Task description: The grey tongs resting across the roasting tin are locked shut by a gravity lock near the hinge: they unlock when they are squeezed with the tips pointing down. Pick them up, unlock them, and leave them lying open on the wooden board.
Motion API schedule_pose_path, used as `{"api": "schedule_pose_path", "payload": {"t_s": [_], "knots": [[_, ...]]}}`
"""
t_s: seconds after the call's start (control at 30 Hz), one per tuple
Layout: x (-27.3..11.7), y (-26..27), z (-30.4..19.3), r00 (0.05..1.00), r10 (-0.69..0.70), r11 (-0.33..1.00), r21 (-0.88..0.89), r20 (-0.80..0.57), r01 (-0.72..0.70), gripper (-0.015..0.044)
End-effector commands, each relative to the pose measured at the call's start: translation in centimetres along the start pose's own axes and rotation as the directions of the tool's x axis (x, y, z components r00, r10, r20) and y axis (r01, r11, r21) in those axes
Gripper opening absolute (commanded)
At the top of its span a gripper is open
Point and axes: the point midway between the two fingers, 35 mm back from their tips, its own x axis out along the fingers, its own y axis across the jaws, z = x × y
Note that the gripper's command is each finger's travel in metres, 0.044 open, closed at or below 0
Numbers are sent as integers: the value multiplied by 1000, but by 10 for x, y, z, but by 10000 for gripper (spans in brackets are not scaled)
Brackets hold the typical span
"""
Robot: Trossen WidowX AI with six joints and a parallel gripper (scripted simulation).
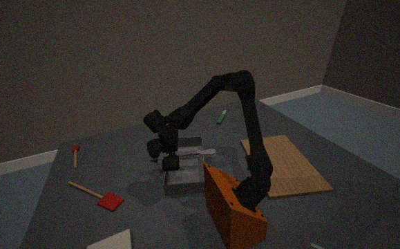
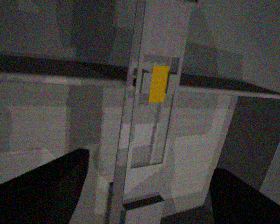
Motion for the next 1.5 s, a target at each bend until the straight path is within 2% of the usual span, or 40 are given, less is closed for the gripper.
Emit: {"api": "schedule_pose_path", "payload": {"t_s": [0.0, 1.13, 1.33, 1.47], "knots": [[8, 2, 1, 1000, 2, 1000, -10, -2, -2, 260], [59, 2, -4, 1000, -6, 1000, -12, -12, 6, 260], [56, 0, -5, 1000, -7, 1000, -1, -15, 7, 103], [56, 0, -5, 1000, -7, 1000, -1, -15, 7, 76]]}}
